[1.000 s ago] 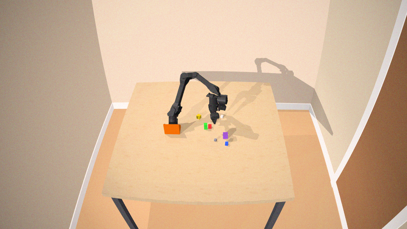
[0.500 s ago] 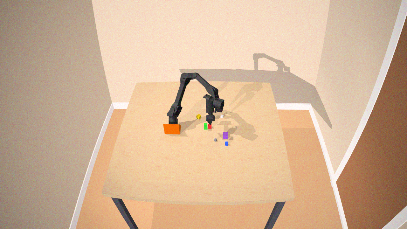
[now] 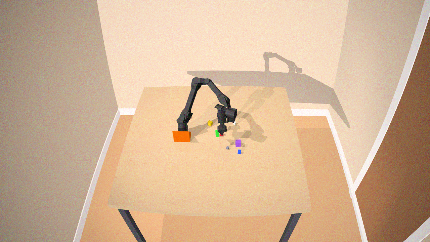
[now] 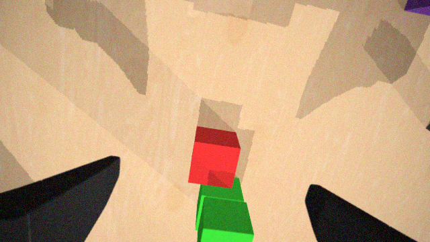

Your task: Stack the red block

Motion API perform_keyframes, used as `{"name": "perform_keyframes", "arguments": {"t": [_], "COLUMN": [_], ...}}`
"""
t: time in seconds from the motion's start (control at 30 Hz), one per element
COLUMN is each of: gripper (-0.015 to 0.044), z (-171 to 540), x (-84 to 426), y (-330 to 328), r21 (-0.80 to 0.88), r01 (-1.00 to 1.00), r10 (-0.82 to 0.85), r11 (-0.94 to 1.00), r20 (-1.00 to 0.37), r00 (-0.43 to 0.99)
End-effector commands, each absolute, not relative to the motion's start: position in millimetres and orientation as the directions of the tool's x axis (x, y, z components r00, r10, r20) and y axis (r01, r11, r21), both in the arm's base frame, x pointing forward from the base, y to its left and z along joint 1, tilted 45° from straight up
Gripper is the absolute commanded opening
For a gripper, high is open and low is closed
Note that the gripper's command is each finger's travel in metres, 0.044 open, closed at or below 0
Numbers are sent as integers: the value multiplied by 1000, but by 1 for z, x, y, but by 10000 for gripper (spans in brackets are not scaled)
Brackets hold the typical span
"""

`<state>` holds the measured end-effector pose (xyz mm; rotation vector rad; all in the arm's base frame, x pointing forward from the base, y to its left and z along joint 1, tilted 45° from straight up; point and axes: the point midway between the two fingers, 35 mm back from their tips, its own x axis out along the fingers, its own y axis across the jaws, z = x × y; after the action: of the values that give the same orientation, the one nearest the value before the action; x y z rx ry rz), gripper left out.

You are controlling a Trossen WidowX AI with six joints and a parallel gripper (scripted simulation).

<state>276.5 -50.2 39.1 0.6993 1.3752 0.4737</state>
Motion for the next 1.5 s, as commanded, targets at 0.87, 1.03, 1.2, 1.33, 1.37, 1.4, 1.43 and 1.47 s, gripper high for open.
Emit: {"name": "perform_keyframes", "arguments": {"t": [0.87, 1.03, 1.2, 1.33, 1.37, 1.4, 1.43, 1.47], "gripper": [440, 440, 361, 256, 230, 204, 177, 151], "z": [16, 16, 16, 16, 16, 16, 16, 16], "x": [280, 280, 280, 280, 280, 280, 280, 280], "y": [-27, -27, -27, -27, -27, -27, -27, -27], "r21": [699, 699, 699, 699, 699, 699, 699, 699], "r01": [95, 95, 95, 95, 95, 95, 95, 95], "r10": [684, 684, 684, 684, 684, 684, 684, 684], "r11": [709, 709, 709, 709, 709, 709, 709, 709], "r20": [-714, -714, -714, -714, -714, -714, -714, -714], "r00": [150, 150, 150, 150, 150, 150, 150, 150]}}
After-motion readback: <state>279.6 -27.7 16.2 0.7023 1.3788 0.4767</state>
